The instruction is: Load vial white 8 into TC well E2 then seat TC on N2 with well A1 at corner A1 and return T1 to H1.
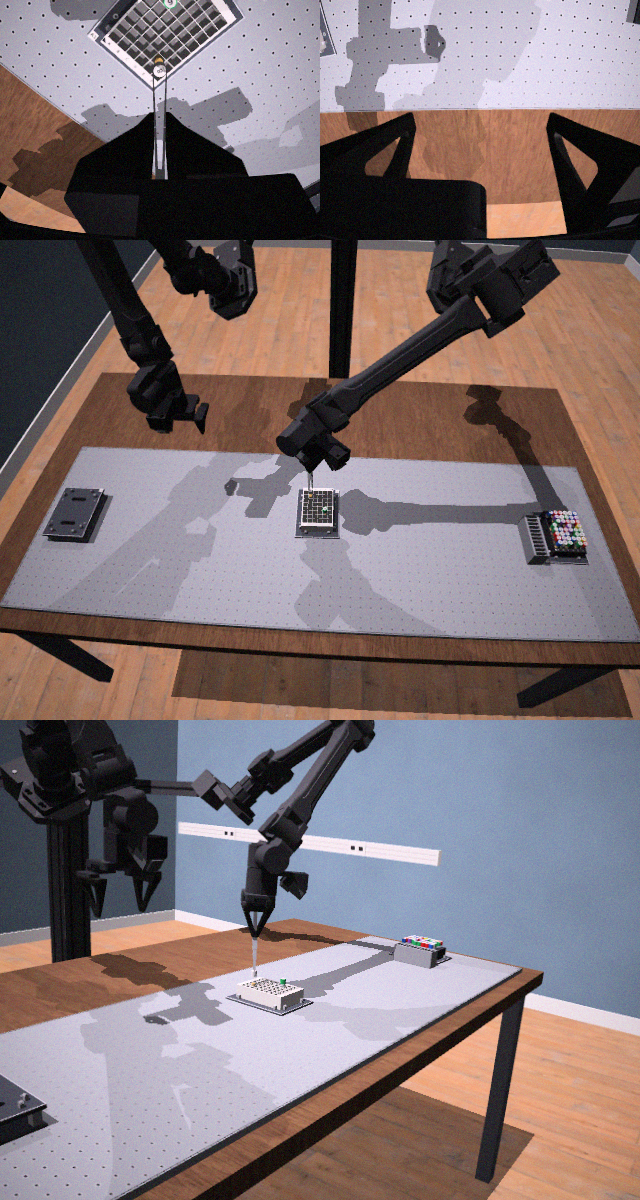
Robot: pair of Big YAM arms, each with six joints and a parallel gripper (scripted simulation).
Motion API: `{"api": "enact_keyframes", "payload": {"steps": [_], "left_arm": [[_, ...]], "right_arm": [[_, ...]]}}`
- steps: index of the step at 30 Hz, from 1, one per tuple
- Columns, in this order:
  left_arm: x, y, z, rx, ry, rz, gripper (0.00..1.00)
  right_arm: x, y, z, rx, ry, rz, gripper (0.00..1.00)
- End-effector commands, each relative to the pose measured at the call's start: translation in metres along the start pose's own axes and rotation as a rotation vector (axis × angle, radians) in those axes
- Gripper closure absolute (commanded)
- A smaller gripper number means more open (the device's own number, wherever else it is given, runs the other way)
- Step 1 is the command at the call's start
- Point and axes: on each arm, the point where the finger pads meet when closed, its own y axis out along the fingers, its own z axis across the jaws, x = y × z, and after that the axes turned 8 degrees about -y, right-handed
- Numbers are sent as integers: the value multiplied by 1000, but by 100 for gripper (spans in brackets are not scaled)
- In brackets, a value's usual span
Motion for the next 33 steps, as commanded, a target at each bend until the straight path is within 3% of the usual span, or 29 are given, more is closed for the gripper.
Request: {"api": "enact_keyframes", "payload": {"steps": [1,33], "left_arm": [[0,21,12,30,6,-1,91],[1,26,7,21,-1,-2,91]], "right_arm": [[6,-2,-1,-1,-10,-16,0],[6,-2,-1,-1,-10,-16,0]]}}
